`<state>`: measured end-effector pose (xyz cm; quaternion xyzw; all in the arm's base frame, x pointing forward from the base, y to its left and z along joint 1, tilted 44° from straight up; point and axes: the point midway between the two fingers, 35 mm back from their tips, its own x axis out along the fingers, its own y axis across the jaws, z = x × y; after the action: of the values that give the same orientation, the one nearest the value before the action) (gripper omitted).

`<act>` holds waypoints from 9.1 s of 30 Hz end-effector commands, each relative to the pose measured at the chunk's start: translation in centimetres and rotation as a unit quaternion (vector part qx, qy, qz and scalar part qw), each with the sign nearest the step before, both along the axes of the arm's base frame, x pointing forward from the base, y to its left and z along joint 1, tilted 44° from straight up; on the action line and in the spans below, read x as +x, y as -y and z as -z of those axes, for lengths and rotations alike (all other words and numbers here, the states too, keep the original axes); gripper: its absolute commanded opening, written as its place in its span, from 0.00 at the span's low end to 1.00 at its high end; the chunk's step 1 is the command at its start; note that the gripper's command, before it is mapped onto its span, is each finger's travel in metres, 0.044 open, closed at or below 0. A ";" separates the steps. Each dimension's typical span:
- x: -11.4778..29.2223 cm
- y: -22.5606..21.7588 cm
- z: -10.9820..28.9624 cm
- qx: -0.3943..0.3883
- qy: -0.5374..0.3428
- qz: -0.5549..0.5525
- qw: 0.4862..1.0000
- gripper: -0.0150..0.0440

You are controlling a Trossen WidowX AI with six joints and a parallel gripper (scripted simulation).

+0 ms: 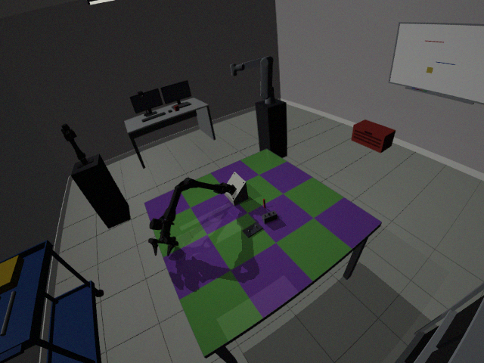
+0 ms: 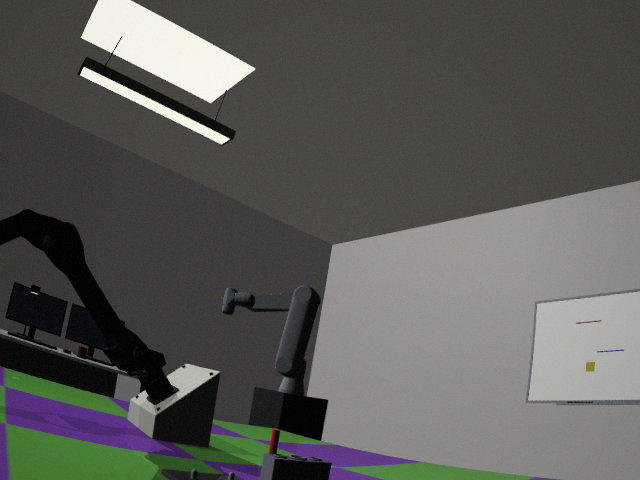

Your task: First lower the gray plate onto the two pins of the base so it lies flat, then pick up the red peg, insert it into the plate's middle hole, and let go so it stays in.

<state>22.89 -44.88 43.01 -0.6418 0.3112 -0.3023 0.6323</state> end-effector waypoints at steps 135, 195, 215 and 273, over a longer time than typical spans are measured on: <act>11.9 -50.5 52.0 0.083 -0.640 -0.025 0.764 0.50; 10.9 -59.3 42.5 0.082 -0.645 -0.032 0.759 0.25; 12.6 -53.2 40.8 0.061 -0.672 -0.060 0.735 0.25; 12.7 -43.5 38.2 0.017 -0.710 -0.083 0.699 0.25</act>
<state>35.45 -1.37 4.71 -0.6767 0.6193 0.3034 0.2579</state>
